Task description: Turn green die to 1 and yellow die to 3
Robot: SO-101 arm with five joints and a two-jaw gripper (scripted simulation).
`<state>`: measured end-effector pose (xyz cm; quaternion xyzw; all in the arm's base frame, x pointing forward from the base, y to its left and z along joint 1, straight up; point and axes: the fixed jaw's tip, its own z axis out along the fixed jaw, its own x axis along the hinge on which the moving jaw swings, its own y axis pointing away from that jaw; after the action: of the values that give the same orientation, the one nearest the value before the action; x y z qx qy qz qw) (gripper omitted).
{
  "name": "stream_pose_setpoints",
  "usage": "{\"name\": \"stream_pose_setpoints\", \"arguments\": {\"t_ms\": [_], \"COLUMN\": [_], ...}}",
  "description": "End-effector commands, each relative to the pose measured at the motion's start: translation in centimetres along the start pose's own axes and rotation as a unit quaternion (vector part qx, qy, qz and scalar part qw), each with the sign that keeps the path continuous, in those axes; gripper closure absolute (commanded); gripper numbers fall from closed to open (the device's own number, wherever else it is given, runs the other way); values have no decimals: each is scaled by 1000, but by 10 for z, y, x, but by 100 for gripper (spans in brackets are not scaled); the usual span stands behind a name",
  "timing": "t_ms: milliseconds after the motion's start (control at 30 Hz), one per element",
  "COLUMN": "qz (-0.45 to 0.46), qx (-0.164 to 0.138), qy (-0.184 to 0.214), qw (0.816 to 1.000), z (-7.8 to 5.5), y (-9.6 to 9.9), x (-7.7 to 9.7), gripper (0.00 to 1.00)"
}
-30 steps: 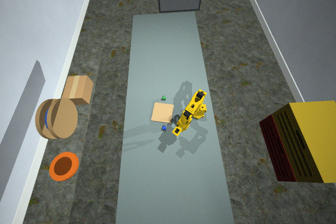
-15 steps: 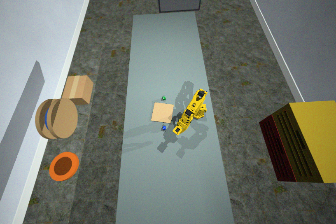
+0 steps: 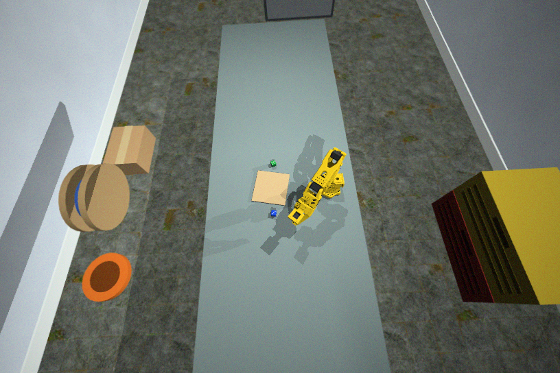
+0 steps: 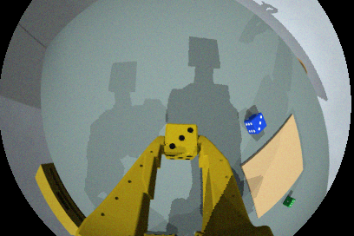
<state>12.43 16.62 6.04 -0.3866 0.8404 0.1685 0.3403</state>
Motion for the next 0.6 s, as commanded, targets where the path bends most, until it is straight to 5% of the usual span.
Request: {"name": "stream_pose_setpoints", "arguments": {"t_ms": [0, 567], "qz": [0, -1], "qx": [3, 3], "qy": [-25, -100], "qw": [1000, 995], "z": [-2, 12], "y": [-2, -3], "x": [-9, -18], "gripper": [100, 100]}}
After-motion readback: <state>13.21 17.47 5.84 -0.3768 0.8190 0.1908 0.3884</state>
